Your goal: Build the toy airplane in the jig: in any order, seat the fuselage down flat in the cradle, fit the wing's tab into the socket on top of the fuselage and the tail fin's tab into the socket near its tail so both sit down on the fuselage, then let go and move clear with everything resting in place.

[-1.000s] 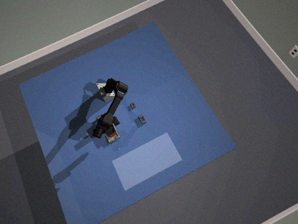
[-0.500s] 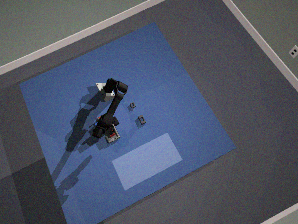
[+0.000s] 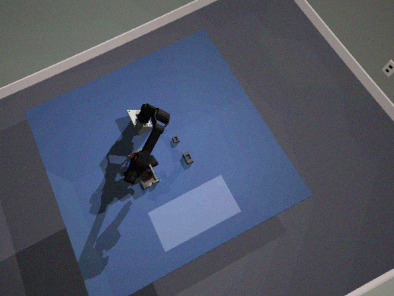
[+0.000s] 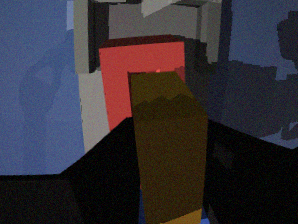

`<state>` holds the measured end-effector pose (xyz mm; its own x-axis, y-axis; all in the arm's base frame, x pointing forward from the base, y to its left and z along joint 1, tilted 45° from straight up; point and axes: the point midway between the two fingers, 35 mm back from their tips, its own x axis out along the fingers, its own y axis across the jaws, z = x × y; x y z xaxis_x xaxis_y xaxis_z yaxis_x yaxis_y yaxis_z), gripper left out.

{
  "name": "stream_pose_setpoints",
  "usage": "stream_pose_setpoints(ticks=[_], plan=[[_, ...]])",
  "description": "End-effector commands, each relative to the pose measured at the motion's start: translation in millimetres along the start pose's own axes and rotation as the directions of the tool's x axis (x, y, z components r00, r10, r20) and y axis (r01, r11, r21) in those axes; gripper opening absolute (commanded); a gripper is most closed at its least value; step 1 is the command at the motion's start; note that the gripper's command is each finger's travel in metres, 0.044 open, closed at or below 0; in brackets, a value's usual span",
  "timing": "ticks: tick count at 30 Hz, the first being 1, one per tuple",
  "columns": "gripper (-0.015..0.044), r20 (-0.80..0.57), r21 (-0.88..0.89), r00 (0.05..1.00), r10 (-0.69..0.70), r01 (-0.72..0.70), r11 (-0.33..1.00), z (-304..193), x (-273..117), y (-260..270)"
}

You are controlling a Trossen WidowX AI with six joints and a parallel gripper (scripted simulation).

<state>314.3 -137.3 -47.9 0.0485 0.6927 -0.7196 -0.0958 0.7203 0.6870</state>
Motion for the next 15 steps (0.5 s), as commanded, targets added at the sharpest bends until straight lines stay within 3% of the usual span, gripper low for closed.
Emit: stream_pose_setpoints(ticks=[1,15], plan=[[0.0065,0.0,0.005,1.0,0.005,-0.005,1.0,0.0,9.1,1.0],[0.0065,0.0,0.005,1.0,0.006,-0.006,1.0,-0.4,22.4,1.4]])
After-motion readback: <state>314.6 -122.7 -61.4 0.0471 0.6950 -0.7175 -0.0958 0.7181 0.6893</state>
